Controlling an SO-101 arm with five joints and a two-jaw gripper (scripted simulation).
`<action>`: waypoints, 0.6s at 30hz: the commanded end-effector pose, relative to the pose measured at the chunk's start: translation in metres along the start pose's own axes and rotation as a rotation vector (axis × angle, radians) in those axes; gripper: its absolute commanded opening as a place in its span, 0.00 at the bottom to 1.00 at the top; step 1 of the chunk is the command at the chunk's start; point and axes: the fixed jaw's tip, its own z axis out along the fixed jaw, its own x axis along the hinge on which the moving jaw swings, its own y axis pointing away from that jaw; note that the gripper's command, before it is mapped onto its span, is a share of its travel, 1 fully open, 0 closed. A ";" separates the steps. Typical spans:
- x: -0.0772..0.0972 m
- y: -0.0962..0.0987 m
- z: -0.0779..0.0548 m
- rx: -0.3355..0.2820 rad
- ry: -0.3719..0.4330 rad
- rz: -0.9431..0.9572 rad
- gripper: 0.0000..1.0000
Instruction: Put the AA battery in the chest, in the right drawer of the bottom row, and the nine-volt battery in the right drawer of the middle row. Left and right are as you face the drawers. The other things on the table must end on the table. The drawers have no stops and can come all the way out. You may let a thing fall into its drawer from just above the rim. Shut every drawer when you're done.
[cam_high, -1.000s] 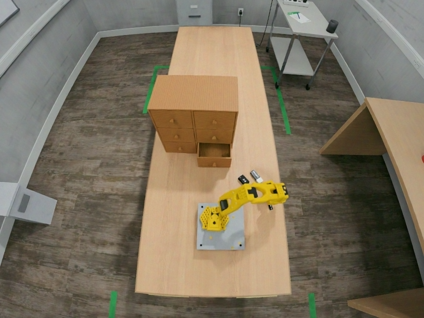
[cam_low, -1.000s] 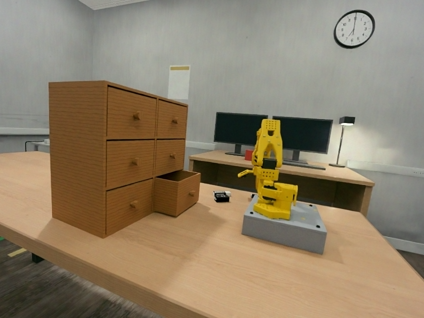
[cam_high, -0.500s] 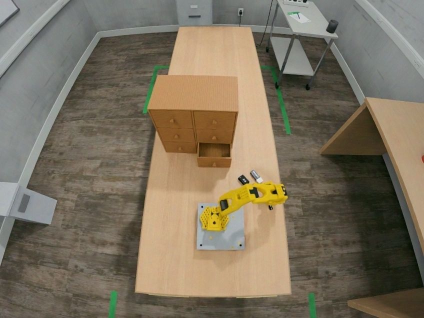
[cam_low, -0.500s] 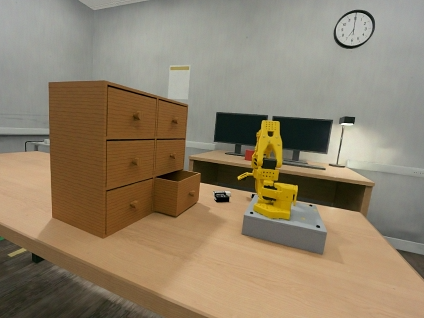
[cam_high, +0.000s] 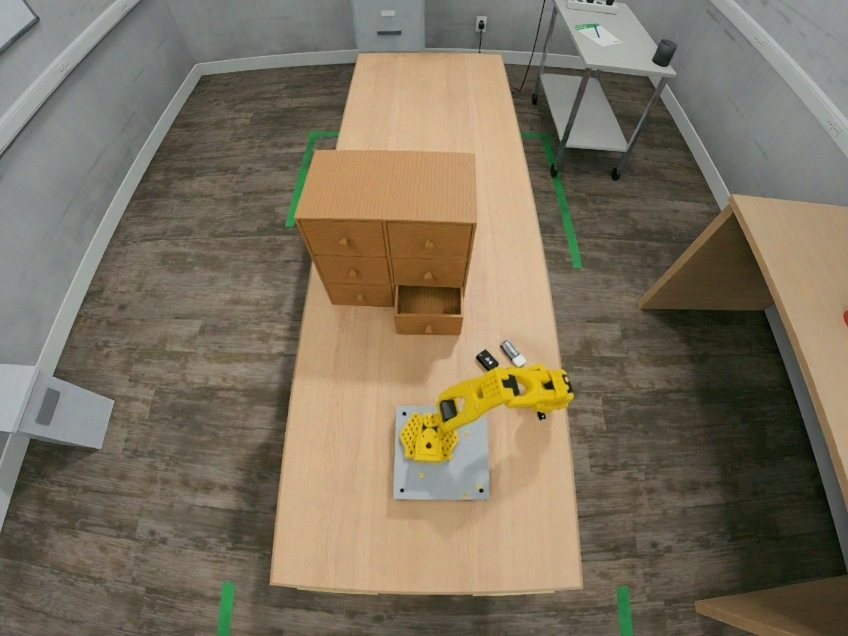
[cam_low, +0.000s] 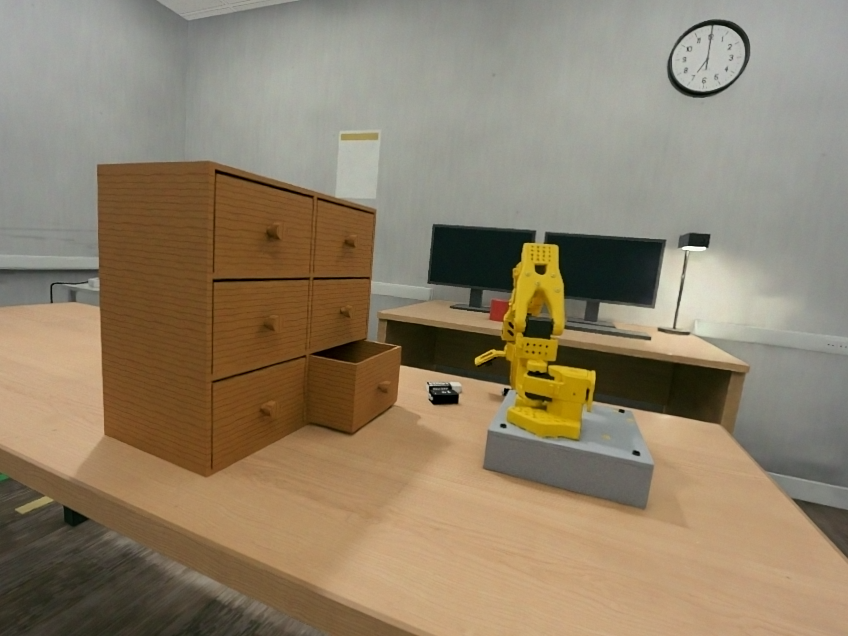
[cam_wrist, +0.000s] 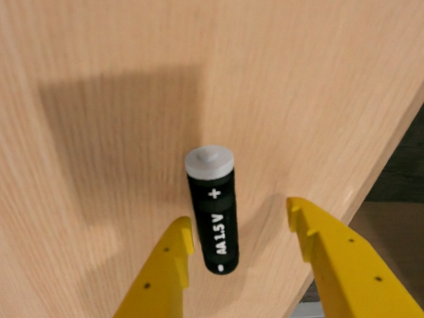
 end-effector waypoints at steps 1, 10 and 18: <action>0.000 0.002 0.003 -0.011 -0.002 -0.001 0.21; -0.001 0.003 0.005 -0.011 -0.002 -0.001 0.21; -0.001 0.004 0.006 -0.011 -0.002 -0.001 0.21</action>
